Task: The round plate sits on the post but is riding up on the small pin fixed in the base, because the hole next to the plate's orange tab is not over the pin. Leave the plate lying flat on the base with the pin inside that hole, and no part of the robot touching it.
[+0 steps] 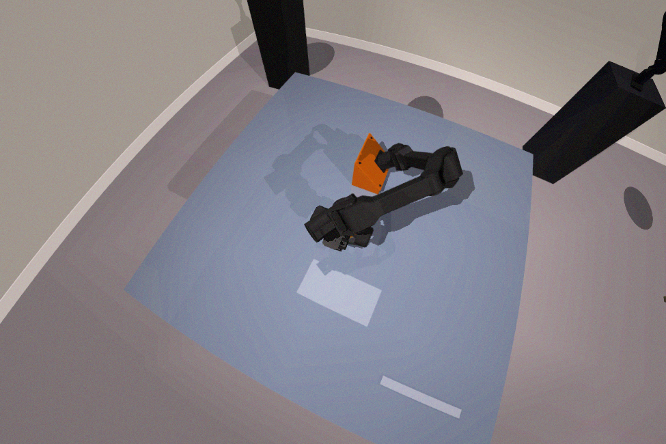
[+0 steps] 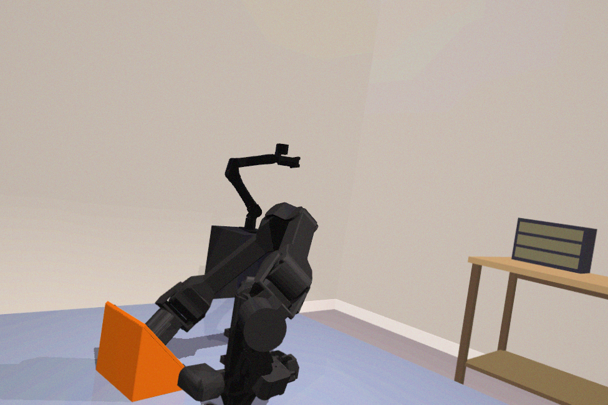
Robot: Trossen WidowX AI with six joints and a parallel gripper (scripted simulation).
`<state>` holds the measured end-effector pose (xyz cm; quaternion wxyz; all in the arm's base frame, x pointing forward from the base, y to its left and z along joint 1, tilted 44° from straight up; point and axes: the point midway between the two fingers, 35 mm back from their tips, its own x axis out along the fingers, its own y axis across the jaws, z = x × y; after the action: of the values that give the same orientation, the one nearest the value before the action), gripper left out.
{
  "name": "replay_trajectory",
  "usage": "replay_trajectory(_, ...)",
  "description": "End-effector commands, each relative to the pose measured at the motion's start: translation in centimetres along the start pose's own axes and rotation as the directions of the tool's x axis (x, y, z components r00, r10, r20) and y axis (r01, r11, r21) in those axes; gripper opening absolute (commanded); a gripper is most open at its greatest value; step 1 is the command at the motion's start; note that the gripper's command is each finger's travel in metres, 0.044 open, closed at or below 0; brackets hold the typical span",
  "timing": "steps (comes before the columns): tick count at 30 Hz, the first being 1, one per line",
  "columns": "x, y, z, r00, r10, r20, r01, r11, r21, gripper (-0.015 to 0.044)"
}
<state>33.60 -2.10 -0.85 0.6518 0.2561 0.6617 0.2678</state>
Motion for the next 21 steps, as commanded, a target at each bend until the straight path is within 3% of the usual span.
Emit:
replay_trajectory(1,-1.0,0.1,0.1,1.0,0.002,0.006,-0.002,1.0,0.002,0.0)
replay_trajectory(7,-4.2,0.2,-0.2,1.0,0.002,0.005,-0.002,1.0,0.002,0.0)
replay_trajectory(21,-3.7,0.1,-0.2,1.0,0.008,0.007,-0.008,1.0,0.012,0.0)
